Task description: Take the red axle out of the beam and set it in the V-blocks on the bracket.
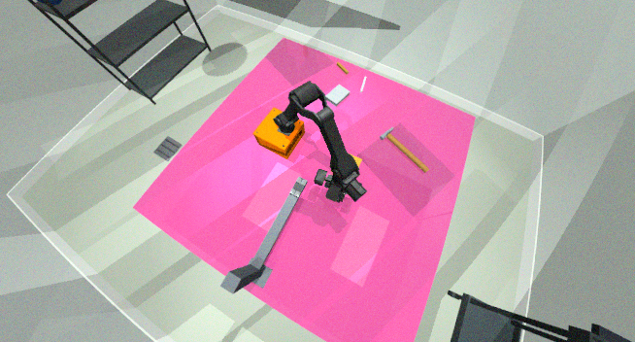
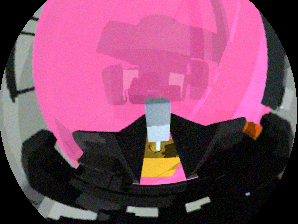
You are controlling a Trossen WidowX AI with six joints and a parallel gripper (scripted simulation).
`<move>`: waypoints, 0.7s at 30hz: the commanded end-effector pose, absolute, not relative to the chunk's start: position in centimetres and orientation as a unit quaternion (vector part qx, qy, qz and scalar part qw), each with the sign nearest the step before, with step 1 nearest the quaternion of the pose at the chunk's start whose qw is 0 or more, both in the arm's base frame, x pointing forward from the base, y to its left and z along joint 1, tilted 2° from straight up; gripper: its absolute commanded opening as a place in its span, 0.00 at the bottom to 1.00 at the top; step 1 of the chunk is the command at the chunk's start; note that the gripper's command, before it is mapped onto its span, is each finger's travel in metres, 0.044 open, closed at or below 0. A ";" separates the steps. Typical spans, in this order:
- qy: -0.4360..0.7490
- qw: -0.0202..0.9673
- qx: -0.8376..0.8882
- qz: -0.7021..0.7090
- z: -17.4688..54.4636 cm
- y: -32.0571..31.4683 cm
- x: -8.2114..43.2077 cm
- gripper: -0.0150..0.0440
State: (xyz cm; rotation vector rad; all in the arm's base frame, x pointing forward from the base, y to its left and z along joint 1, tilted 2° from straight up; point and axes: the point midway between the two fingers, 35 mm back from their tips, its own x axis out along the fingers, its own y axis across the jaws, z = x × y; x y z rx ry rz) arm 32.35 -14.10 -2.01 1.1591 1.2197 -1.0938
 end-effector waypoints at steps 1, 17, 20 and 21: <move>0.516 0.535 0.486 -0.460 -2.9 -14.0 32.2 0.25; 0.516 0.535 0.486 -0.459 -4.0 -13.5 32.2 0.25; 0.516 0.535 0.487 -0.459 -3.9 -13.0 32.2 0.25; 0.516 0.535 0.487 -0.459 -3.9 -12.9 32.3 0.25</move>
